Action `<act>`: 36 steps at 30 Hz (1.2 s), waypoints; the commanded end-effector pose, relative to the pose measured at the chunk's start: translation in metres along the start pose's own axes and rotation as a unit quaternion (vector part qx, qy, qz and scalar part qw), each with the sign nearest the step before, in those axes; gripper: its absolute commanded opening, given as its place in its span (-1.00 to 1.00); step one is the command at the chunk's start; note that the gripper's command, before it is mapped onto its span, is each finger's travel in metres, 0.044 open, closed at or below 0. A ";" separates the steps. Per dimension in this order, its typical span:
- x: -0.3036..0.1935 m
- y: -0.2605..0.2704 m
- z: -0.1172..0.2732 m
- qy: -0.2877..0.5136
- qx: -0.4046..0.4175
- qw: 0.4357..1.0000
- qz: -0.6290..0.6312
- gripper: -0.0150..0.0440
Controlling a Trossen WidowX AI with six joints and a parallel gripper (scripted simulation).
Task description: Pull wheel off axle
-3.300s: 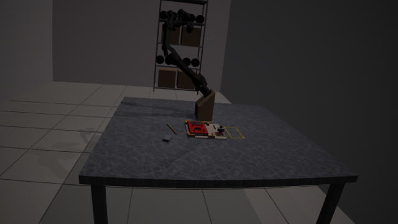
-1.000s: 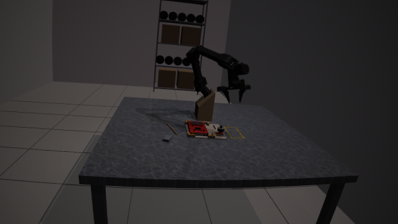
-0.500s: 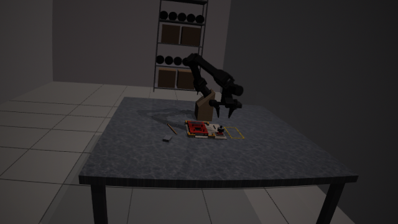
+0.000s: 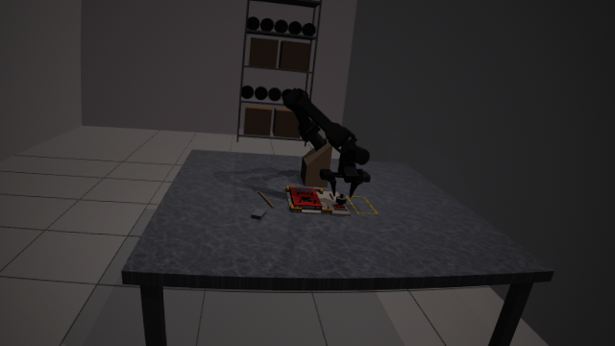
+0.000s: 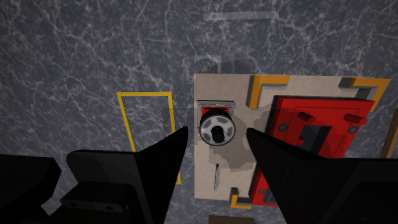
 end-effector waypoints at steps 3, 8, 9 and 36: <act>-0.004 0.000 -0.017 0.000 -0.003 1.000 0.005 0.53; -0.004 -0.001 -0.014 0.007 0.000 1.000 0.001 0.15; -0.004 -0.001 -0.014 0.007 0.000 1.000 0.001 0.12; -0.004 -0.001 -0.008 0.006 0.000 1.000 0.002 -0.49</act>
Point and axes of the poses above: the point midway between the two fingers, 35 mm back from their tips, its own z axis back along the fingers, its own y axis across the jaws, x = y × z, the point moved 7 cm from there along z, back along the fingers, and after that the axes turned 12 degrees about z, right-handed, at the moved point
